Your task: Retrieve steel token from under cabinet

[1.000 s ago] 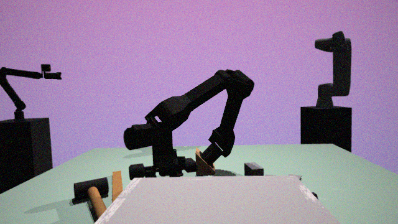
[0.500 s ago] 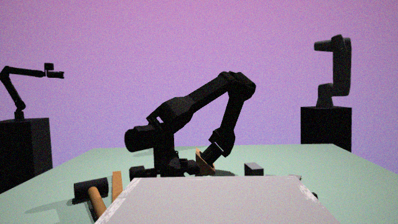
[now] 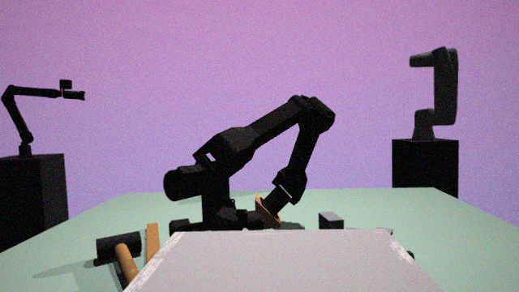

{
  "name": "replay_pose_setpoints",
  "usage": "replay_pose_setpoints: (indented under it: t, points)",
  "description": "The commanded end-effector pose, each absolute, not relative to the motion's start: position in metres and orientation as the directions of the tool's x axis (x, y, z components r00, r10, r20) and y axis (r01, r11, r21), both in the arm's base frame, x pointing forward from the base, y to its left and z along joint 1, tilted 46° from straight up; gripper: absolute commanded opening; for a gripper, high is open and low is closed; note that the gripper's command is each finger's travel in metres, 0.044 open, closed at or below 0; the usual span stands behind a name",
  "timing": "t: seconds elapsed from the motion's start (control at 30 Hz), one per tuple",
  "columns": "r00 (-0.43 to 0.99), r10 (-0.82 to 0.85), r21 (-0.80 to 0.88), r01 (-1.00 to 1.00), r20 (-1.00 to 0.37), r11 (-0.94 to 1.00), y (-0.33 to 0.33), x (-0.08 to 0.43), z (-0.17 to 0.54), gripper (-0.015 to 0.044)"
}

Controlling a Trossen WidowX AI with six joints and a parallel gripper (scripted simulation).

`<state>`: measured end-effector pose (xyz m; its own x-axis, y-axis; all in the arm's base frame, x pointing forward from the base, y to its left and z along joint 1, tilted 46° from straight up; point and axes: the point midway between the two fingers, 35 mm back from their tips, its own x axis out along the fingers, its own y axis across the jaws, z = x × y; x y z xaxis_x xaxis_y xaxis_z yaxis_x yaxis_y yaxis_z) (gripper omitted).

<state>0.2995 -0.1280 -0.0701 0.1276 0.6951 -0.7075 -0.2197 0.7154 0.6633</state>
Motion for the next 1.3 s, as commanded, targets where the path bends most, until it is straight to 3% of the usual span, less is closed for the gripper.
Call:
replay_pose_setpoints:
  t: [0.0, 1.27]
  points:
    - [0.129, 0.695, 0.665, -0.212, -0.707, 0.716, -0.129, 0.304, -0.07, 0.0]
    - [0.13, 0.696, 0.665, -0.214, -0.706, 0.715, -0.126, 0.349, -0.058, 0.0]
